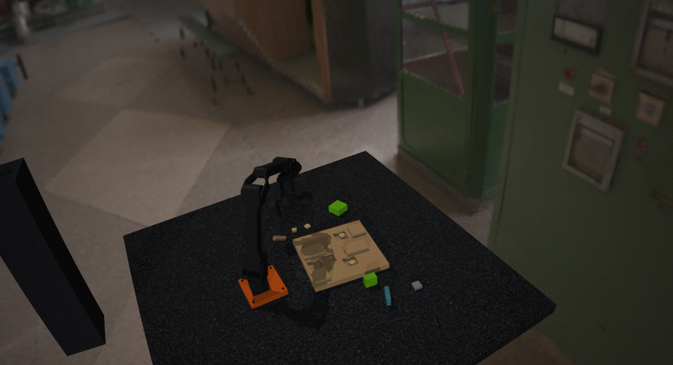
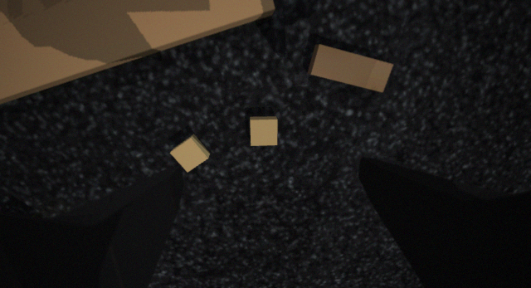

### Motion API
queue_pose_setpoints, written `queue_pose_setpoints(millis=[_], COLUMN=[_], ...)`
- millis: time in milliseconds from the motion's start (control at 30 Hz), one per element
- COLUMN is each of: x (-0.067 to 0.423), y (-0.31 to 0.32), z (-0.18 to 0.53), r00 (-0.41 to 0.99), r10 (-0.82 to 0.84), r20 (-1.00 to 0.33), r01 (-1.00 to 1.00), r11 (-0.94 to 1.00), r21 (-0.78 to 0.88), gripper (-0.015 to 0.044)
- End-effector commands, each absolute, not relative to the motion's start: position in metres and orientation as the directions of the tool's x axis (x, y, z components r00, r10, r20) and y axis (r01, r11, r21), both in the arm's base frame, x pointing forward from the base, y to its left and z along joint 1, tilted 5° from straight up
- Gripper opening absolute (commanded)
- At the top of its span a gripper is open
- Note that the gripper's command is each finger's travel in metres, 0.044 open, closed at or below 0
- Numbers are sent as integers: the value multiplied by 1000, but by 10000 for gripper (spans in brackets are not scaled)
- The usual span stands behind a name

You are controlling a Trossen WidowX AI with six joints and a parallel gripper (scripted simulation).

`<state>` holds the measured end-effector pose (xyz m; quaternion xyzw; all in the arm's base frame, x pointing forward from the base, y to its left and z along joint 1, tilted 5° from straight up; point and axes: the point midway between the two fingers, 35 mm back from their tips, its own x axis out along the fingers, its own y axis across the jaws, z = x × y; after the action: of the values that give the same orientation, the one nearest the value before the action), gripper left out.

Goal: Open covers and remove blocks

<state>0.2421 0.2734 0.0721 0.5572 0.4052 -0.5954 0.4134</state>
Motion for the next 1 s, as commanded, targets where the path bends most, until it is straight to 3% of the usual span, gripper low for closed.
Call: queue_pose_setpoints(millis=[0,200,433,700,967], x=[254,283,314,348,379], y=[270,254,232,202,168], z=[77,78,79,80,80], r00=[-32,-29,-25,-22,-20], r10=[-31,-31,-33,-35,-39], r20=[-999,-999,-999,-999,-999], r01=[976,993,873,578,168], r11=[-217,116,485,815,985], r21=[-25,-32,-38,-42,-42], gripper=[335,177,0,0,0])
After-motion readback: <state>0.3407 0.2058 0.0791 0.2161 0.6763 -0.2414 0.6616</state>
